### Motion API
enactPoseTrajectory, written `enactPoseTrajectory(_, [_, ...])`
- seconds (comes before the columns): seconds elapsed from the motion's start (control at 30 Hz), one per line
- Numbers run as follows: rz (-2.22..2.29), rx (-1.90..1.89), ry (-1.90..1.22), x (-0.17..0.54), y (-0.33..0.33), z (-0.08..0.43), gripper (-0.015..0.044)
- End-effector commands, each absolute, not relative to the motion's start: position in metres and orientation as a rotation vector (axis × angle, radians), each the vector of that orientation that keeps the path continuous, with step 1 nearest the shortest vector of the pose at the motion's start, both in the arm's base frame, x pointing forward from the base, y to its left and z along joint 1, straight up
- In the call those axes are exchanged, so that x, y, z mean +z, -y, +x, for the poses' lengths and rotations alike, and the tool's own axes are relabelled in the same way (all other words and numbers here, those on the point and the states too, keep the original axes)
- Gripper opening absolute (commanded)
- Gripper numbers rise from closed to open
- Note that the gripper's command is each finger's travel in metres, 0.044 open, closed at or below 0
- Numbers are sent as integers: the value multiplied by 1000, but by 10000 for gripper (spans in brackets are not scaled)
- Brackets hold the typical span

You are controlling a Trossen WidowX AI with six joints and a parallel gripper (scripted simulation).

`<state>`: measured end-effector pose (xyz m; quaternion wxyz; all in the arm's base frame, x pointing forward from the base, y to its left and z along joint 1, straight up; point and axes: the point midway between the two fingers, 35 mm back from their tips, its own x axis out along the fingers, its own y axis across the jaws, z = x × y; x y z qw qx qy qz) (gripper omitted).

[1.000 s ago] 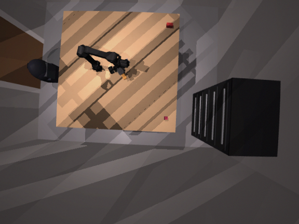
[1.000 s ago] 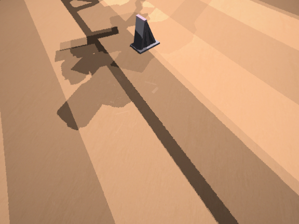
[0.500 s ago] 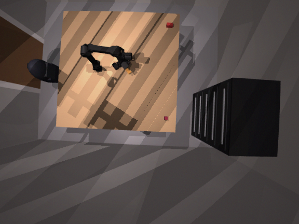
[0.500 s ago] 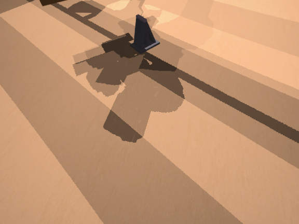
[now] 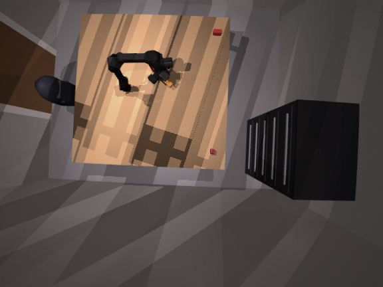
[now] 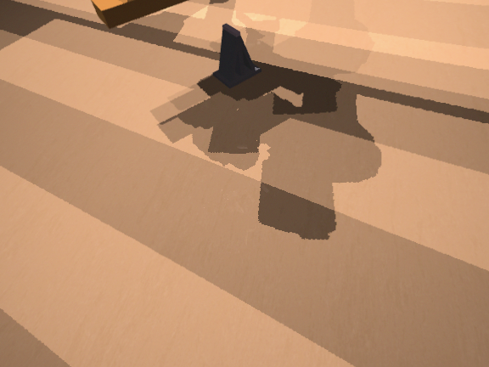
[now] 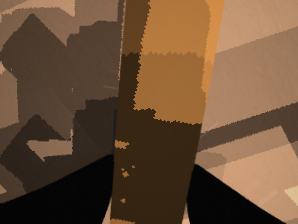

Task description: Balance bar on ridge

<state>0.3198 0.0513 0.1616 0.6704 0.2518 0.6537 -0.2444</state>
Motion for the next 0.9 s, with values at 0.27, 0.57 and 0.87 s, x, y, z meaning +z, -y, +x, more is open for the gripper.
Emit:
enactPoseTrajectory(0.27, [546,-517,-1472,158,-64,326,0])
enactPoseTrajectory(0.57, [546,-516,-1472,144,-65,327,0])
enactPoseTrajectory(0.87, [546,-516,-1473,129,-65,327,0])
